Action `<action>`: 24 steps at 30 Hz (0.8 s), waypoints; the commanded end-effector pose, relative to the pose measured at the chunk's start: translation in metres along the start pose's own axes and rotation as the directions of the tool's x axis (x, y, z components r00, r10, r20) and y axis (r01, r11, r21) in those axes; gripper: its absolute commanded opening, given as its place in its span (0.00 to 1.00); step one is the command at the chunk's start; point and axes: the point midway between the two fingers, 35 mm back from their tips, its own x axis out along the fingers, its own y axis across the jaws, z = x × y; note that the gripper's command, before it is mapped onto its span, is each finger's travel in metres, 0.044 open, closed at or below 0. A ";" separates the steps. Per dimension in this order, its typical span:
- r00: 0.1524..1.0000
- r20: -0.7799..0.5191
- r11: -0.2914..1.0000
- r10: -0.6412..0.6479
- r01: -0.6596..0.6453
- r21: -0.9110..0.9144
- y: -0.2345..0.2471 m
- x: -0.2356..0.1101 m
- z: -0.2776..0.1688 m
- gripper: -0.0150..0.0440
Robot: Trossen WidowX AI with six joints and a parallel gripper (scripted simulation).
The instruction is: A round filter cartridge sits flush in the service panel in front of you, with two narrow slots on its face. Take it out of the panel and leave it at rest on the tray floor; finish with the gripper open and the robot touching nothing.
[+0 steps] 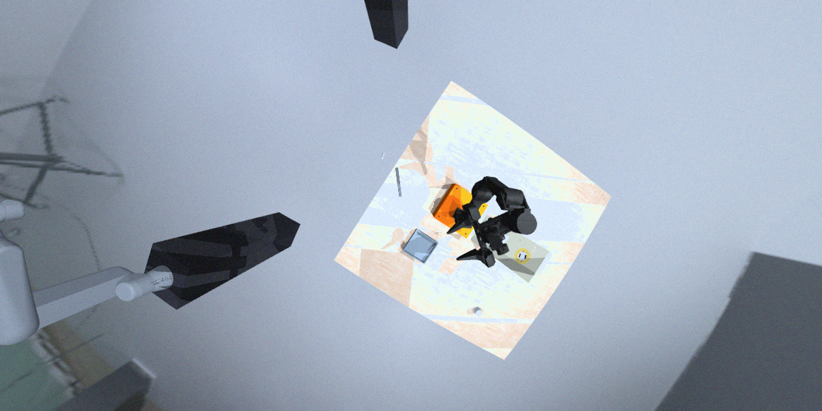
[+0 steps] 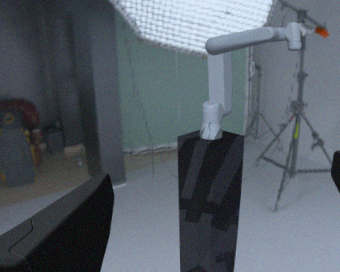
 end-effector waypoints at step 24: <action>0.410 -0.149 0.068 0.900 -0.468 -0.881 0.276 -0.069 -0.111 0.45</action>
